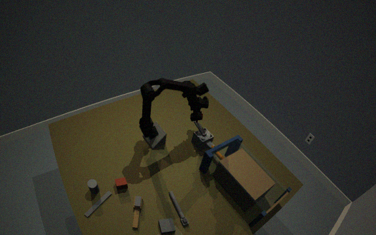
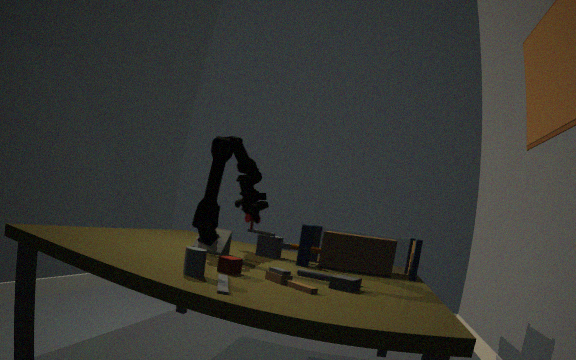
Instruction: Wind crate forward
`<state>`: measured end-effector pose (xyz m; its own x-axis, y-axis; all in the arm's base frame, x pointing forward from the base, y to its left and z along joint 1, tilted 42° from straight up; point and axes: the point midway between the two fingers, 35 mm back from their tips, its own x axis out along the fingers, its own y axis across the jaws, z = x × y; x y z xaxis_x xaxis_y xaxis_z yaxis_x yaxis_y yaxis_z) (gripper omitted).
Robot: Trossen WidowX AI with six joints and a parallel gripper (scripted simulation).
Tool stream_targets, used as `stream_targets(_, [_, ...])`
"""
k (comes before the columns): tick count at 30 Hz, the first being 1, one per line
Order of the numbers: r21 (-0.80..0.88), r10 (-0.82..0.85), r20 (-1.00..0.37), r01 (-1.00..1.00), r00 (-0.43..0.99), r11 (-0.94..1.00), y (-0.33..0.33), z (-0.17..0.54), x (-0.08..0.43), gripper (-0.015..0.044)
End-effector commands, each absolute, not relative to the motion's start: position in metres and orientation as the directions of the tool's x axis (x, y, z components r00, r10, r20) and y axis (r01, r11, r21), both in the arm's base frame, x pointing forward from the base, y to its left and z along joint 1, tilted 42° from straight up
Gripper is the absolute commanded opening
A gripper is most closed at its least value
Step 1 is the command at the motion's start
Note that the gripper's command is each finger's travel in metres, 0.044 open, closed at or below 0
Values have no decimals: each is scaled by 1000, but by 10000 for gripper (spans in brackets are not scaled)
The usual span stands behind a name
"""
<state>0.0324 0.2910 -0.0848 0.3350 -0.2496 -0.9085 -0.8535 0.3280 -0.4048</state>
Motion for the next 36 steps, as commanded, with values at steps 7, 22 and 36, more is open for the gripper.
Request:
stream_targets(7, [-417,-277,-900,-853,337,315,270,-74,34,0])
stream_targets(22, [-419,-280,-898,-852,338,313,243,-48,51,0])
stream_targets(36, [-420,-282,-897,-852,340,313,231,-35,67,0])
